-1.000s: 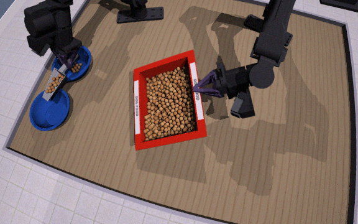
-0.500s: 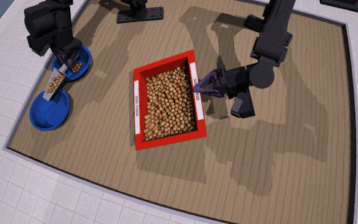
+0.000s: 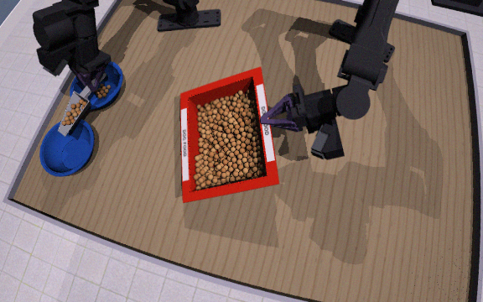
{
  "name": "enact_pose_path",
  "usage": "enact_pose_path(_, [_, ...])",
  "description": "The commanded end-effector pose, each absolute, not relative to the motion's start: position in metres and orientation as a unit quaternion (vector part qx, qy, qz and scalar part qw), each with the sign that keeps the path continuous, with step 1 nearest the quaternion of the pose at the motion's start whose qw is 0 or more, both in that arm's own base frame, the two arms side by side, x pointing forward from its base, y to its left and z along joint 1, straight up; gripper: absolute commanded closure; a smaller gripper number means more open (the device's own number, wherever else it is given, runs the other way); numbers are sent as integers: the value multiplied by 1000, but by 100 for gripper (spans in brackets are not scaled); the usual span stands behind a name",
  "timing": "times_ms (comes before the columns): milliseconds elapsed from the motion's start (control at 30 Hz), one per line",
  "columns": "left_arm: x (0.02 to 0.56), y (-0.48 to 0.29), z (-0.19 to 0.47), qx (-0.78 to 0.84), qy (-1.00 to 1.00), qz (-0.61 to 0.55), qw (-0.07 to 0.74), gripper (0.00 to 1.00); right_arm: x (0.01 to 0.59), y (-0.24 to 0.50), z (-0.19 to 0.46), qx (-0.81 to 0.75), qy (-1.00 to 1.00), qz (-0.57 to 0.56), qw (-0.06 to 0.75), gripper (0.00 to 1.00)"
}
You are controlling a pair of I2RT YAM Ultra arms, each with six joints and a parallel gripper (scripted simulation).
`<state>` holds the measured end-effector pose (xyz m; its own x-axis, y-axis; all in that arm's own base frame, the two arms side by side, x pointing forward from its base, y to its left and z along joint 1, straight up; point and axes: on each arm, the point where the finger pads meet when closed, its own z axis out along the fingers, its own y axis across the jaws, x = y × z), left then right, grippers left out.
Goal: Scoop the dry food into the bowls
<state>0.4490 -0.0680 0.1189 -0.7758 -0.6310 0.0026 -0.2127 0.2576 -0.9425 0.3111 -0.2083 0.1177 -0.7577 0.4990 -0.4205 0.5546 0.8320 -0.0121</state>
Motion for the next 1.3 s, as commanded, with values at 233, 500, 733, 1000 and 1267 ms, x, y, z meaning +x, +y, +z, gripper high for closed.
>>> enact_pose_path(233, [459, -64, 158, -229, 762, -556, 241, 100, 314, -209, 118, 278, 938, -66, 195, 100])
enact_pose_path(500, [459, -64, 158, -229, 762, -556, 241, 100, 316, -211, 129, 280, 940, -62, 184, 100])
enact_pose_path(733, [459, -64, 158, -229, 762, -556, 241, 100, 318, -213, 135, 282, 944, -54, 162, 100])
enact_pose_path(1000, [459, -64, 158, -229, 762, -556, 241, 100, 318, -214, 141, 284, 947, -48, 144, 100])
enact_pose_path(1267, [459, -64, 158, -229, 762, -556, 241, 100, 315, -213, 148, 285, 943, -53, 162, 100])
